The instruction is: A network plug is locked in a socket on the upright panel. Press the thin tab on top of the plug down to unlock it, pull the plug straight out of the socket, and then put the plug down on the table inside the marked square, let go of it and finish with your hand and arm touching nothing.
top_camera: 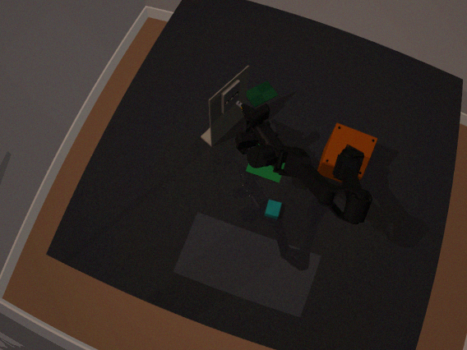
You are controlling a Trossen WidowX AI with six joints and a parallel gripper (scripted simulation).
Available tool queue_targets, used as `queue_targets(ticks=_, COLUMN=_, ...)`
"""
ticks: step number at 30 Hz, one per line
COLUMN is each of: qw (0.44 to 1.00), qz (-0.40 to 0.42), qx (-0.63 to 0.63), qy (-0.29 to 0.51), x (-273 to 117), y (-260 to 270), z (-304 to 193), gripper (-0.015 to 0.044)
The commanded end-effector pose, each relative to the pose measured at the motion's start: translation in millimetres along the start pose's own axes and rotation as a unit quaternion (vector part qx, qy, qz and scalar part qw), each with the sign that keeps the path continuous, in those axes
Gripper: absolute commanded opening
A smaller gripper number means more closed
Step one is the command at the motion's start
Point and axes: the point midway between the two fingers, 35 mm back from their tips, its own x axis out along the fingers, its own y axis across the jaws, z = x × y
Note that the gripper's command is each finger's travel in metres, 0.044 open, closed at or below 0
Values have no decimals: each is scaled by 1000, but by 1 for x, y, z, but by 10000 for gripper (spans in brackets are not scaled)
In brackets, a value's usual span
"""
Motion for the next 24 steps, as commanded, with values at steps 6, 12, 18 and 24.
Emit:
queue_targets(ticks=6, qw=1000, qz=-3, qx=3, qy=-1, x=-5, y=-2, z=-1, gripper=0)
queue_targets(ticks=12, qw=1000, qz=-3, qx=3, qy=-1, x=-8, y=-2, z=-2, gripper=0)
queue_targets(ticks=18, qw=1000, qz=-3, qx=3, qy=-1, x=-10, y=-2, z=-3, gripper=0)
queue_targets(ticks=24, qw=1000, qz=-3, qx=3, qy=0, x=-13, y=-2, z=-4, gripper=0)
